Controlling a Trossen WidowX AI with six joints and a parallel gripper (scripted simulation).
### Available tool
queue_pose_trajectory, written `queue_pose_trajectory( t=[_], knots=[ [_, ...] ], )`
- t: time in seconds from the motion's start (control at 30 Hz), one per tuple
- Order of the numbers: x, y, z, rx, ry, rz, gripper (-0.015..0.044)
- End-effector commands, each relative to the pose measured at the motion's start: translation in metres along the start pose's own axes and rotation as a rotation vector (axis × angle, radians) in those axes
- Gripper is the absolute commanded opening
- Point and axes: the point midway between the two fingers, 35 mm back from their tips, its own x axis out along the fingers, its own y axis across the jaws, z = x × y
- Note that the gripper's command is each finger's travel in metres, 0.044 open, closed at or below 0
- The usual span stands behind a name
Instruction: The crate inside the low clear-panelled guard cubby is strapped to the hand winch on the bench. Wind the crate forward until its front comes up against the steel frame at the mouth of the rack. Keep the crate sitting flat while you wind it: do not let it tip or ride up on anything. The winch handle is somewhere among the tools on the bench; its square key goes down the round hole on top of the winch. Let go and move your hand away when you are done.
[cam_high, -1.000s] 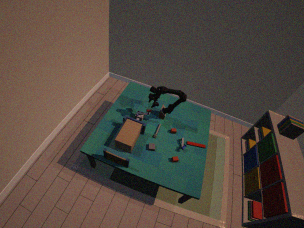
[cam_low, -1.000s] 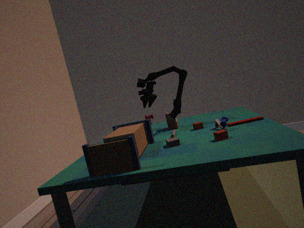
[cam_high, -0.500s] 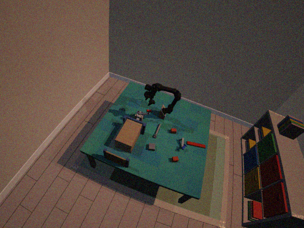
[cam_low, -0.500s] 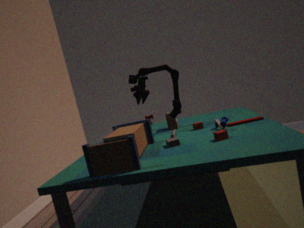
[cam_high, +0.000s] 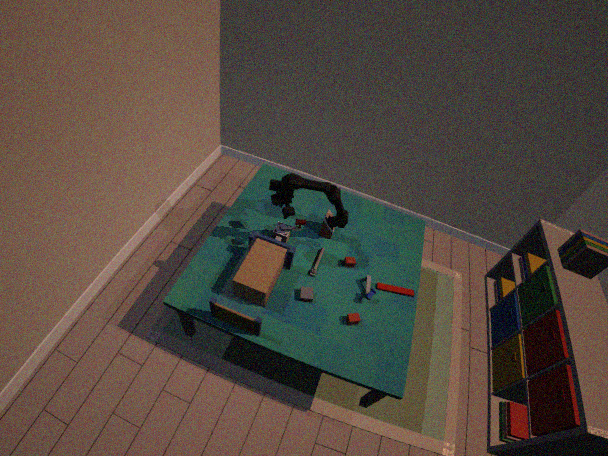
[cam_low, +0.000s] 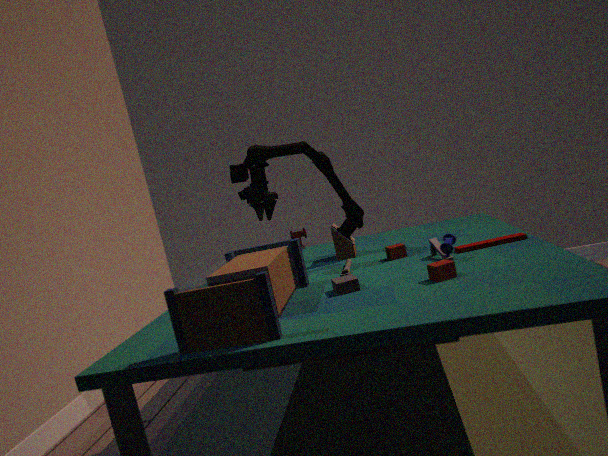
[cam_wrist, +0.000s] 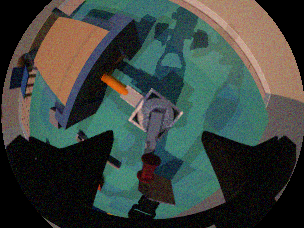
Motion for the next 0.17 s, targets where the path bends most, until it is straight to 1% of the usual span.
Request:
queue_pose_trajectory(
  t=[0.0, 0.13],
  knots=[
    [-0.0028, -0.0015, 0.0020, 0.010, -0.003, -0.004, 0.0440],
    [-0.0028, -0.0015, 0.0020, 0.010, -0.003, -0.004, 0.0440]
  ],
)
